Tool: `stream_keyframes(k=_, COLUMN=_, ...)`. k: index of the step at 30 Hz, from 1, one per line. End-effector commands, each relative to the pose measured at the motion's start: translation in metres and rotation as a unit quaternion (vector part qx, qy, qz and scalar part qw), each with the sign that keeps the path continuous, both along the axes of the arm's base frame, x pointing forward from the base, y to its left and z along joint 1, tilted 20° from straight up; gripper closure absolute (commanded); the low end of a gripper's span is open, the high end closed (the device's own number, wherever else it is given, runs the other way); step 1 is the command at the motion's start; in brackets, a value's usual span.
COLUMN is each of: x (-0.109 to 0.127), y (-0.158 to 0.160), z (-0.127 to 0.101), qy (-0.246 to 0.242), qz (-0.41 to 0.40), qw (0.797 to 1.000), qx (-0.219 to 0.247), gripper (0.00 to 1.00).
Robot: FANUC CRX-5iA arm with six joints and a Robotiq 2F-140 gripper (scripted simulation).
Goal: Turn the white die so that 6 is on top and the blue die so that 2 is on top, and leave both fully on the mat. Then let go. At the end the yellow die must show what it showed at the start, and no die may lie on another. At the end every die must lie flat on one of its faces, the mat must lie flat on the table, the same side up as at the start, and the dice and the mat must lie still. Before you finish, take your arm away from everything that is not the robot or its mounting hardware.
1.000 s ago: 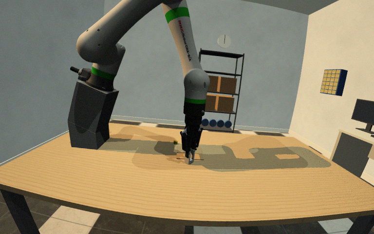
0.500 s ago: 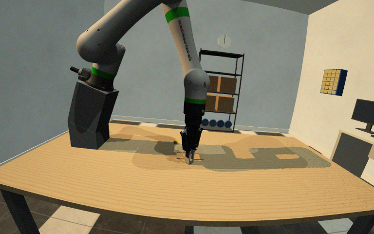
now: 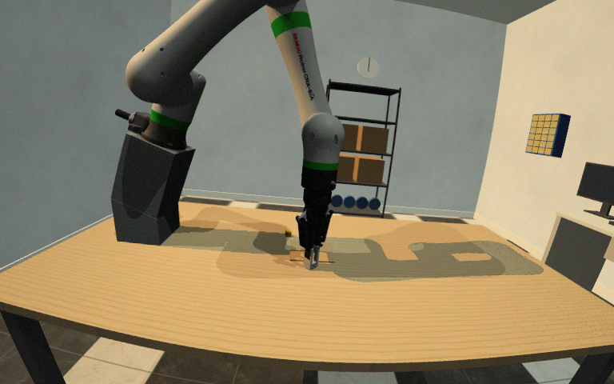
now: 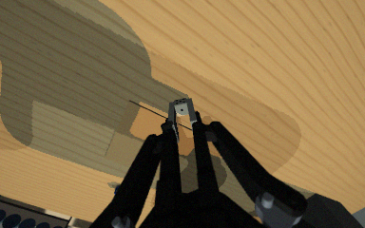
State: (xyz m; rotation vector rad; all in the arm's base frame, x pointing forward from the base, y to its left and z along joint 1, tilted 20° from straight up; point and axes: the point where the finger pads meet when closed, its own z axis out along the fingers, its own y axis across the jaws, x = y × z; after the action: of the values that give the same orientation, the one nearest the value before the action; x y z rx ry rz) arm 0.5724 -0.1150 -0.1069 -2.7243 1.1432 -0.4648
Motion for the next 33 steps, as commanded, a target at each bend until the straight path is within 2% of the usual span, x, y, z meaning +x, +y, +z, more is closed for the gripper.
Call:
stream_keyframes(k=1, x=0.0, y=0.0, z=0.0, qy=0.0, qz=0.0, qw=1.0, qx=0.0, gripper=0.91)
stream_keyframes(k=8, x=-0.003, y=0.0, z=0.01, qy=0.0, qz=0.0, qw=1.0, qx=0.0, gripper=0.91)
stream_keyframes(k=17, x=-0.024, y=-0.001, z=0.067, qy=0.0, qz=0.0, qw=1.0, qx=0.0, gripper=0.91)
stream_keyframes(k=19, x=-0.024, y=-0.001, z=0.067, qy=0.0, qz=0.0, qw=1.0, qx=0.0, gripper=0.91)
stream_keyframes(k=23, x=-0.032, y=-0.002, z=0.088, qy=0.0, qz=0.0, qw=1.0, qx=0.0, gripper=0.91)
stream_keyframes(k=33, x=-0.034, y=-0.002, z=0.094, qy=0.0, qz=0.0, qw=1.0, qx=0.0, gripper=0.91)
